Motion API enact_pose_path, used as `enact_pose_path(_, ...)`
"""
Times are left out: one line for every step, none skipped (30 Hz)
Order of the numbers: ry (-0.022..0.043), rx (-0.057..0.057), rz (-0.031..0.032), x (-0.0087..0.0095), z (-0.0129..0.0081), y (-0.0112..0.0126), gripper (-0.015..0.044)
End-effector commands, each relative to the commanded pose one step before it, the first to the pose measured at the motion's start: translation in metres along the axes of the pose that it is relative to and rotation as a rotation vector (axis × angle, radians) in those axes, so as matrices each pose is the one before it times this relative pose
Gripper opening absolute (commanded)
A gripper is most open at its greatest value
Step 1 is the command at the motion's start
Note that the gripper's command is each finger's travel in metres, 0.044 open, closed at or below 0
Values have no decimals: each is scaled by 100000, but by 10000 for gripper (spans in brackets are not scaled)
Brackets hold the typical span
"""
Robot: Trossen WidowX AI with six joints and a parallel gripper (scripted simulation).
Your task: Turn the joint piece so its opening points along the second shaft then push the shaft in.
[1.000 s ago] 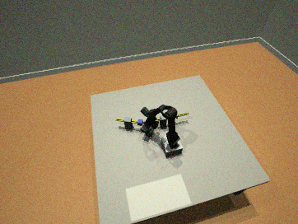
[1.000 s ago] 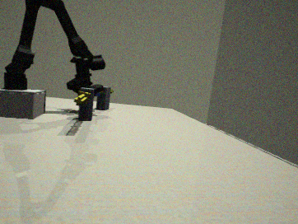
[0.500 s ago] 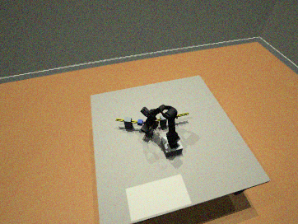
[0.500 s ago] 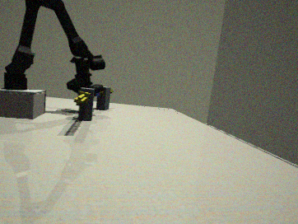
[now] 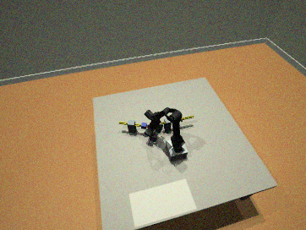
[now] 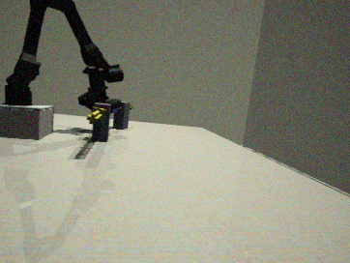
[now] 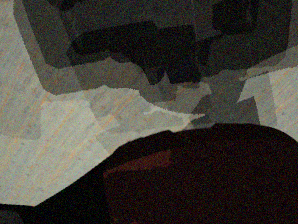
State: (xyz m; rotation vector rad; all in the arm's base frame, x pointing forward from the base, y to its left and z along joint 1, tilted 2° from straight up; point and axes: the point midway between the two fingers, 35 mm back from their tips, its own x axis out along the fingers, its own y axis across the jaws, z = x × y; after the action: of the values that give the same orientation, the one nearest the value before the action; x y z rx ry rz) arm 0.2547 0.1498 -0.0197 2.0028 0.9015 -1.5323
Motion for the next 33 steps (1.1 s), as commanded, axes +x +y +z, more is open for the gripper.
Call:
enact_pose_path(0, 0, 0, 0, 0, 0, 156)
enact_pose_path(0, 0, 0, 0, 0, 0, 147)
enact_pose_path(0, 0, 0, 0, 0, 0, 147)
enact_pose_path(0, 0, 0, 0, 0, 0, 147)
enact_pose_path(0, 0, 0, 0, 0, 0, 147)
enact_pose_path(0, 0, 0, 0, 0, 0, 147)
enact_pose_path(0, 0, 0, 0, 0, 0, 147)
enact_pose_path(0, 0, 0, 0, 0, 0, 121)
enact_pose_path(0, 0, 0, 0, 0, 0, 94)
enact_pose_path(0, 0, 0, 0, 0, 0, 68)
enact_pose_path(0, 0, 0, 0, 0, 0, 42)
enact_pose_path(0, 0, 0, 0, 0, 0, 16)
enact_pose_path(0, 0, 0, 0, 0, 0, 0)
enact_pose_path(0, 0, 0, 0, 0, 0, 0)
enact_pose_path(0, 0, 0, 0, 0, 0, 0)
enact_pose_path(0, 0, 0, 0, 0, 0, 0)
enact_pose_path(0, 0, 0, 0, 0, 0, 0)
enact_pose_path(-291, -304, -57, -8, 4, 10, 0)
enact_pose_path(-604, -632, -122, -17, 9, 20, 0)
enact_pose_path(-984, -1029, -209, -31, 13, 32, 0)
enact_pose_path(-1133, -1160, -248, -39, 13, 37, 0)
enact_pose_path(-1464, -1467, -321, -57, 15, 49, 0)
enact_pose_path(-1496, -1499, -329, -63, 15, 50, 0)
enact_pose_path(-1342, -1341, -285, -57, 15, 43, 0)
enact_pose_path(-1603, -1598, -322, -66, 21, 49, 0)
enact_pose_path(-1447, -1440, -264, -58, 19, 45, 0)
enact_pose_path(-1321, -1328, -209, -50, 20, 40, 0)
enact_pose_path(-1291, -1290, -178, -48, 21, 39, 0)
enact_pose_path(-1296, -1306, -157, -47, 22, 40, 0)
enact_pose_path(-1295, -1334, -143, -47, 22, 41, 0)
enact_pose_path(-1283, -1348, -136, -46, 22, 41, 0)
enact_pose_path(-1270, -1322, -122, -46, 22, 40, 0)
enact_pose_path(-1262, -1303, -103, -45, 22, 40, 0)
